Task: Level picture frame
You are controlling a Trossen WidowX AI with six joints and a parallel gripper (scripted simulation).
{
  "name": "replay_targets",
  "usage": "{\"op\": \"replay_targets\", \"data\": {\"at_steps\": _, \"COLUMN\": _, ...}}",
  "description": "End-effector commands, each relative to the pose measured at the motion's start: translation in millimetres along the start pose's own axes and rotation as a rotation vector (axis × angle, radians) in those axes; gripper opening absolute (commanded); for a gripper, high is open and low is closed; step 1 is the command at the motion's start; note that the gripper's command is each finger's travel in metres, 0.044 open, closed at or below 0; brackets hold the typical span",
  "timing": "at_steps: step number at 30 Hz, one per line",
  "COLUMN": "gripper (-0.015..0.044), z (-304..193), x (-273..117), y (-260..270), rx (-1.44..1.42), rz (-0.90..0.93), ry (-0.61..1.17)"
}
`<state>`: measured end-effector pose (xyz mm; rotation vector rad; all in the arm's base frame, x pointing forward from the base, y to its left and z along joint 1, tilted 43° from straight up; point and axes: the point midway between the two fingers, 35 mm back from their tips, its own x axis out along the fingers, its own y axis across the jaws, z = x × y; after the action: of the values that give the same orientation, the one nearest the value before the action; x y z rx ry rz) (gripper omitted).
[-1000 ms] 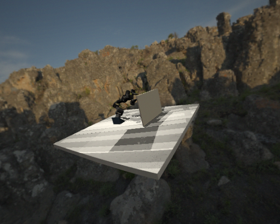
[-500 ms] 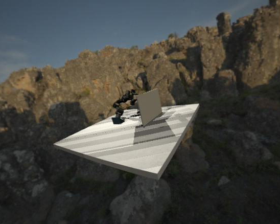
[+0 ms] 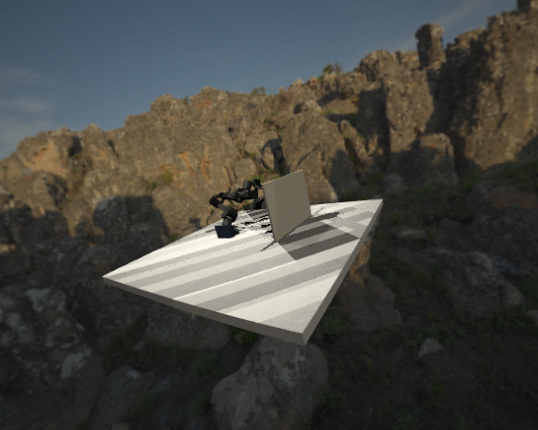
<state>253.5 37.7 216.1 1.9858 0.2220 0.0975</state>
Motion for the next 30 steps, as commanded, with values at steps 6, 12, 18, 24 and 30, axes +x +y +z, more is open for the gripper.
{"op": "replay_targets", "data": {"at_steps": 6, "gripper": 0.0260, "z": -2.5, "x": -2.0, "y": -7.1, "rx": 0.031, "rz": 0.016, "ry": -0.001}}
{"op": "replay_targets", "data": {"at_steps": 12, "gripper": 0.0260, "z": -3.5, "x": -1.3, "y": -6.8, "rx": 0.031, "rz": 0.016, "ry": -0.001}}
{"op": "replay_targets", "data": {"at_steps": 18, "gripper": 0.0260, "z": -3.5, "x": -1.3, "y": -6.8, "rx": 0.031, "rz": 0.016, "ry": -0.001}}
{"op": "replay_targets", "data": {"at_steps": 24, "gripper": 0.0260, "z": -4.6, "x": 7.4, "y": -4.0, "rx": 0.031, "rz": 0.017, "ry": -0.001}}
{"op": "replay_targets", "data": {"at_steps": 30, "gripper": 0.0260, "z": -6.0, "x": 42.4, "y": 0.5, "rx": 0.031, "rz": 0.019, "ry": 0.000}}
